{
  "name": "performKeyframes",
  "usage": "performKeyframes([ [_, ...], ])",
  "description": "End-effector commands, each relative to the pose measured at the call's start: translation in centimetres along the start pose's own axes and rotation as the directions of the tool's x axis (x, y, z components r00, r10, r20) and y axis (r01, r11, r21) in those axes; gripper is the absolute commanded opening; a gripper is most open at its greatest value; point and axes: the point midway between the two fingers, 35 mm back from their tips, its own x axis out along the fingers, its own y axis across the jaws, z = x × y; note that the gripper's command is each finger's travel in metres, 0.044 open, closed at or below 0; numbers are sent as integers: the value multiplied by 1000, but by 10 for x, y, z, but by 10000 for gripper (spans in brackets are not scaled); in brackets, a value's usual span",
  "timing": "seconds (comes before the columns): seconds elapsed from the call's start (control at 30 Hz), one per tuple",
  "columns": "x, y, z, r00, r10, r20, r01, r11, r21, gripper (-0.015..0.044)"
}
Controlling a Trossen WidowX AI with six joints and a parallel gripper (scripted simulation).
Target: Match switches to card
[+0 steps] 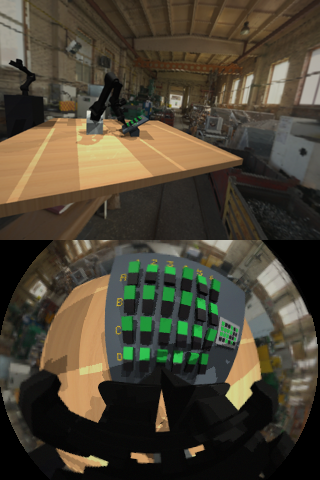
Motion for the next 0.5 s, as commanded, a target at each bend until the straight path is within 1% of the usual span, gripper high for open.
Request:
performKeyframes([
  [0.0, -13, 6, 2, 1000, 18, -6, -18, 1000, 7, 0],
  [0.23, -61, 1, 3, 1000, 5, -23, -5, 1000, 1, 0],
  [0.47, -63, 0, 5, 1000, 4, -22, -4, 1000, 1, 0],
])
